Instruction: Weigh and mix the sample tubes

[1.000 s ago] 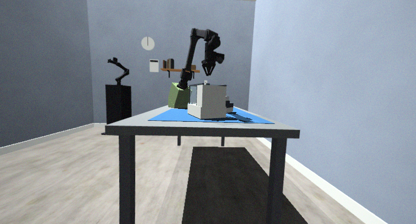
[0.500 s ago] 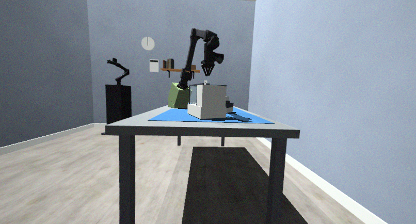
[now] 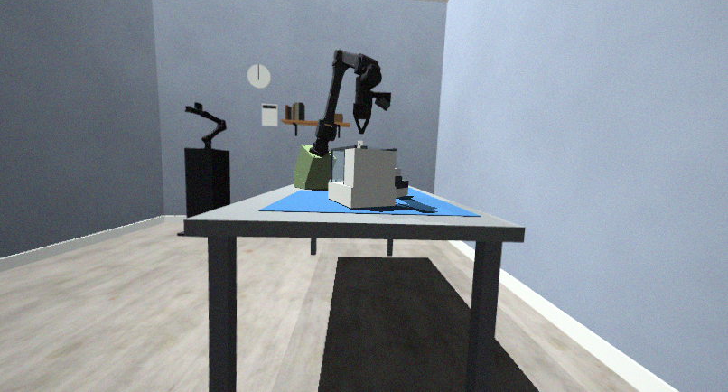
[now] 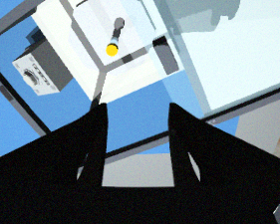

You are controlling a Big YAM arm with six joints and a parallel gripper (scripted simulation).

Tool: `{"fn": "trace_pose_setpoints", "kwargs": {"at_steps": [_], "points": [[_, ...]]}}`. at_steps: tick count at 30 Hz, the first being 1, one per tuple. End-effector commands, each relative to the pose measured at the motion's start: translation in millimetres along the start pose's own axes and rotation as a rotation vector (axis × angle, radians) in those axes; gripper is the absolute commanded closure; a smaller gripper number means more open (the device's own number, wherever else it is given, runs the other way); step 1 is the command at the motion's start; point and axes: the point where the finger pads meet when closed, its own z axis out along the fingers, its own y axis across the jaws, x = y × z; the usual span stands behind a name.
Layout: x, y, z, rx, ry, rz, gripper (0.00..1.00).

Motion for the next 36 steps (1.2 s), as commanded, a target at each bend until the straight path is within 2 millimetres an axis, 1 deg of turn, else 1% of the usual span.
{"fn": "trace_pose_setpoints", "kwargs": {"at_steps": [1, 5, 7, 8, 12, 14, 15, 20, 21, 22, 24, 27, 28, 29, 30, 34, 36], "points": [[6.5, -1.5, -11.9, 0.048, -0.011, 0.189, 0.64], [3.8, 0.1, -9.6, 0.04, -0.014, 0.316, 0.64], [3.8, 0.1, -9.6, 0.04, -0.014, 0.316, 0.64], [10.4, 4.9, -10.6, 0.046, -0.014, 0.356, 0.64], [8.3, 5.9, -10.3, 0.042, -0.018, 0.484, 0.64], [5.6, 2.0, -12.4, 0.047, -0.024, 0.527, 0.64], [14.3, 11.3, -9.4, 0.043, -0.018, 0.568, 0.64], [11.2, 12.8, -8.8, 0.038, -0.023, 0.727, 0.64], [9.9, 9.7, -8.3, 0.038, -0.024, 0.729, 0.64], [18.2, 17.6, -8.1, 0.041, -0.022, 0.769, 0.64], [18.2, 17.6, -8.1, 0.041, -0.022, 0.769, 0.64], [15.5, 19.0, -7.7, 0.036, -0.025, 0.863, 0.64], [12.9, 13.5, -9.6, 0.04, -0.032, 0.895, 0.64], [12.7, 12.5, -9.2, 0.04, -0.032, 0.922, 0.64], [22.0, 24.1, -6.9, 0.037, -0.026, 0.963, 0.64], [19.5, 25.3, -6.5, 0.032, -0.029, 1.09, 0.64], [16.5, 21.7, -9.8, 0.037, -0.038, 1.103, 0.64]]}}
